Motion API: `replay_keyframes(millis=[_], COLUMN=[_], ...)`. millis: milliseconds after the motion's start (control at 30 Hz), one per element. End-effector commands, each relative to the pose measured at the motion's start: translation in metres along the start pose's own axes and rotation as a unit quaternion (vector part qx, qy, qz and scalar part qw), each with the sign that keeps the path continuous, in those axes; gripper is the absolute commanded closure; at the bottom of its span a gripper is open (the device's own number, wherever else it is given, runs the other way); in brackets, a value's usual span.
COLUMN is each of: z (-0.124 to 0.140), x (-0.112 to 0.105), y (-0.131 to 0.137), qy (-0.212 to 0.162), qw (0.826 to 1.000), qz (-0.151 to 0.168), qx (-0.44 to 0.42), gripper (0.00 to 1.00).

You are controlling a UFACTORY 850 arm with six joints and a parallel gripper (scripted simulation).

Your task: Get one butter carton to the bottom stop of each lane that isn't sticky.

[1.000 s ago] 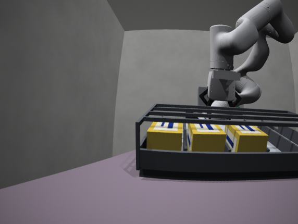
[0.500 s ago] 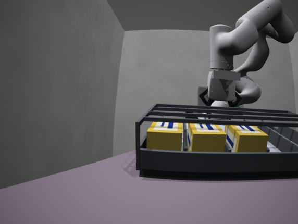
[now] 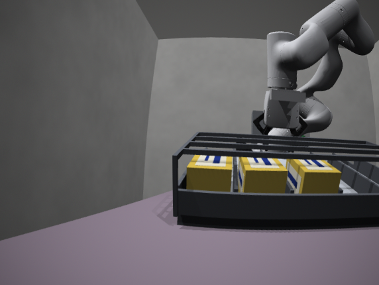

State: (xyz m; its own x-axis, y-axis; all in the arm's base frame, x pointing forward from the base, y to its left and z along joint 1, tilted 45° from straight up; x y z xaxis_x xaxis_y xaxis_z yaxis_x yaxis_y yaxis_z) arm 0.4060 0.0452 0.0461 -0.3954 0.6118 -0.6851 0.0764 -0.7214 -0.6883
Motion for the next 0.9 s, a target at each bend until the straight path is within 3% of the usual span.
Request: replay_keyframes(millis=[0, 867], z=[-0.0004, -0.0004], x=[-0.0008, -0.0008], y=[0.0001, 0.0001], qy=[0.001, 0.001], qw=[1.000, 1.000], qz=[0.000, 0.000], qx=[0.000, 0.000], gripper=[0.19, 0.17])
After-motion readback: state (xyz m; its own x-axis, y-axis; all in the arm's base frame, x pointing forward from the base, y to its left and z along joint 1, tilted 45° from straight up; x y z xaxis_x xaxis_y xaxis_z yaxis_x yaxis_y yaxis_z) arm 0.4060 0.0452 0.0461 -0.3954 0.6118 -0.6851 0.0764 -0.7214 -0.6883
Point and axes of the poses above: the point where the finger pads meet when closed, its own x axis out along the fingers, its own y axis across the jaws, z = x × y, the point moved 2 cm from there along -x, back along the fingers, and after that the axes turned 4 degrees about x, right-handed, at the moved point
